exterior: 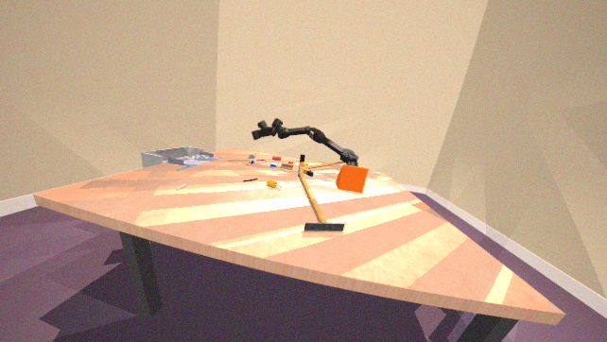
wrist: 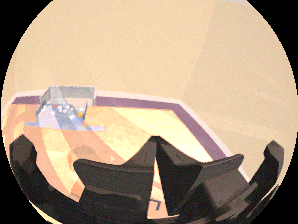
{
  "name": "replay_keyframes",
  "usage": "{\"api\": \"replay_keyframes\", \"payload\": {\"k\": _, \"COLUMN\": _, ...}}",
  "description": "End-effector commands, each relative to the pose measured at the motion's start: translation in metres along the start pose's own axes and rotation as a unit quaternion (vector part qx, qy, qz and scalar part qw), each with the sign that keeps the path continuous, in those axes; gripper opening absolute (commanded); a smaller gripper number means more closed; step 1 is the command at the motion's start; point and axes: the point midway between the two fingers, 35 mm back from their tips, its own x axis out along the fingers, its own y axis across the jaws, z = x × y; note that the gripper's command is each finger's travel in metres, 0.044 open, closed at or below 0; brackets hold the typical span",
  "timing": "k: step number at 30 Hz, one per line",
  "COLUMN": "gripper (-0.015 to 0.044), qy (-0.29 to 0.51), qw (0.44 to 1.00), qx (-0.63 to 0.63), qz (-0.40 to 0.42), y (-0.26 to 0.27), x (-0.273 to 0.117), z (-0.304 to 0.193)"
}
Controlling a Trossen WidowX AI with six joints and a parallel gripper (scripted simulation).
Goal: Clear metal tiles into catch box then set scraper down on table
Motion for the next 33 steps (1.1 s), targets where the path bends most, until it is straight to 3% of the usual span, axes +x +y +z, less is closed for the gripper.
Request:
{"api": "replay_keyframes", "payload": {"k": 1, "gripper": 0.0000, "qy": -0.004, "qw": 1.000, "qx": 0.018, "qz": 0.015, "y": 0.019, "x": -0.003, "z": 0.004}}
{"api": "replay_keyframes", "payload": {"k": 23, "gripper": 0.0000, "qy": -0.009, "qw": 0.991, "qx": 0.102, "qz": 0.086, "y": 0.109, "x": -0.026, "z": 0.019}}
{"api": "replay_keyframes", "payload": {"k": 33, "gripper": 0.0000, "qy": 0.009, "qw": 0.990, "qx": 0.096, "qz": 0.100, "y": 0.109, "x": -0.031, "z": 0.017}}
